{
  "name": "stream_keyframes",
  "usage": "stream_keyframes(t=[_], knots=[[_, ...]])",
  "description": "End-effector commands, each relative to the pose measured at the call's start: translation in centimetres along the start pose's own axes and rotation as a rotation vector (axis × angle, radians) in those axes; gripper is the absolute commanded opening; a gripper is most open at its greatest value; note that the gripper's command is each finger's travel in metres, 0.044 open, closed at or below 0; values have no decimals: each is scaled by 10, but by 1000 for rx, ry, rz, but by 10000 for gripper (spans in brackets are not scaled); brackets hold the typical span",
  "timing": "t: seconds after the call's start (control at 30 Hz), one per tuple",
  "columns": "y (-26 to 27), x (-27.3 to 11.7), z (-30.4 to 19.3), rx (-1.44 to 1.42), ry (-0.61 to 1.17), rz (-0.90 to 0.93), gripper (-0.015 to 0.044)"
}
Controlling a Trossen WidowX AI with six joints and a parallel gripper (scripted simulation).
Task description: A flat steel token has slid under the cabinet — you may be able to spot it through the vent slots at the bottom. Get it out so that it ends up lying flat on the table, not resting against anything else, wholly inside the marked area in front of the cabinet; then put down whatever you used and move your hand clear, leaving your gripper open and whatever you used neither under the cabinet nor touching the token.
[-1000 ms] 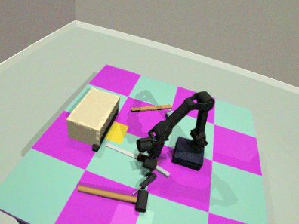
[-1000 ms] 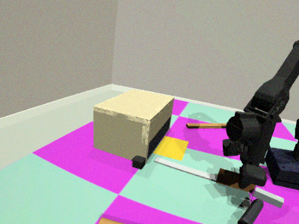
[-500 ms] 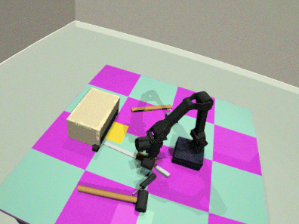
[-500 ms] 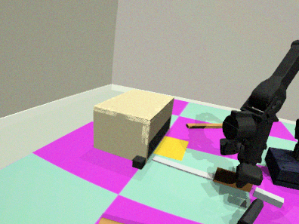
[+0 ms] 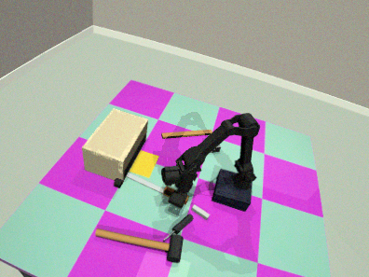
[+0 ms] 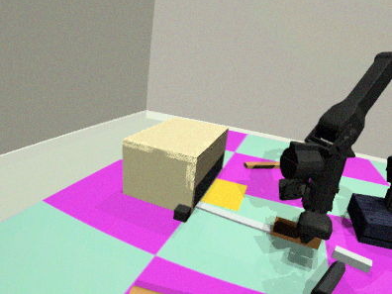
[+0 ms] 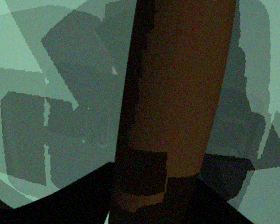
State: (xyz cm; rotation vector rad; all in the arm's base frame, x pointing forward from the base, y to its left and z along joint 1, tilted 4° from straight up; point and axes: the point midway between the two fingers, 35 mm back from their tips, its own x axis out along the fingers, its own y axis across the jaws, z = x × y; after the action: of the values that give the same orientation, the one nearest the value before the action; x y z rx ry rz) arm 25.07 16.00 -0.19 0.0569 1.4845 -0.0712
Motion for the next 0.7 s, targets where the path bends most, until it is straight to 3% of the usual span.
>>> stream_keyframes(t=[0.0, 0.67], knots=[[0, 0, 8, 0, -1, 1, 0], [-1, -1, 35, 4, -4, 1, 0]])
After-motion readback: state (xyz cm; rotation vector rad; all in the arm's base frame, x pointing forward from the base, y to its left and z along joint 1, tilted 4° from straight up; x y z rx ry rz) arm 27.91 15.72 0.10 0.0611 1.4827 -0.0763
